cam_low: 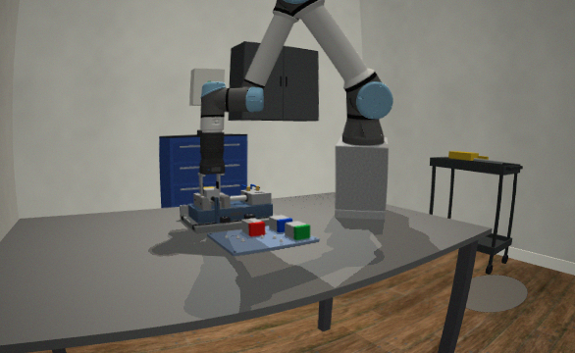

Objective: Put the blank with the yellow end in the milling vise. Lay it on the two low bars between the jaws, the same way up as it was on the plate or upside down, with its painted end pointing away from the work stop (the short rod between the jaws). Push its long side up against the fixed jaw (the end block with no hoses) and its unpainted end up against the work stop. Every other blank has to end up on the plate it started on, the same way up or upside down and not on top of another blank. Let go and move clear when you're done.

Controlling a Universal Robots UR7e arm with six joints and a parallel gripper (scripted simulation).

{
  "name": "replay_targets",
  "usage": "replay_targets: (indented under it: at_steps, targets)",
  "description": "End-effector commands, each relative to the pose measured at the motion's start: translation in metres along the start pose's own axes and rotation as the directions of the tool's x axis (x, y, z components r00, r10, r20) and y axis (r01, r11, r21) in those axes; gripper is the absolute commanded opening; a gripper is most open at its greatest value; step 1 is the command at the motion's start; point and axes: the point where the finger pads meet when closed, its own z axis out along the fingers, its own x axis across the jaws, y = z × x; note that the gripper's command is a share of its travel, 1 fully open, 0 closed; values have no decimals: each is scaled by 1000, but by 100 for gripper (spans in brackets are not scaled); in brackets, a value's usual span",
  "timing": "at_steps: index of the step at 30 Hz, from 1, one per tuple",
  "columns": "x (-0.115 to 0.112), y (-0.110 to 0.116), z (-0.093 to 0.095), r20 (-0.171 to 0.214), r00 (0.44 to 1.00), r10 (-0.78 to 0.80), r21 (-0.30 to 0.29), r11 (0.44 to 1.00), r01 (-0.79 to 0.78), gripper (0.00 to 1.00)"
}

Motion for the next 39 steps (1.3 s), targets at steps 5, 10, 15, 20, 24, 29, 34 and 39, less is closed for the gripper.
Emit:
replay_targets:
  at_steps: [5, 10, 15, 20, 24, 29, 34, 39]
  targets:
    - [0, 0, -1, 1, 1000, 0, 1, 1000, 0, 100]
    - [0, 0, -2, 1, 1000, 0, 1, 1000, 0, 100]
    - [0, 0, -4, 1, 1000, 0, 1, 1000, 0, 100]
    - [0, 0, -4, 1, 1000, 0, 1, 1000, 0, 100]
    - [0, 0, -4, 1, 1000, 0, 1, 1000, 0, 100]
    - [0, 0, -6, 1, 1000, 0, 1, 1000, 0, 100]
    - [0, 0, -7, 1, 1000, 0, 1, 1000, 0, 100]
    - [0, 0, -7, 1, 1000, 0, 1, 1000, 0, 100]
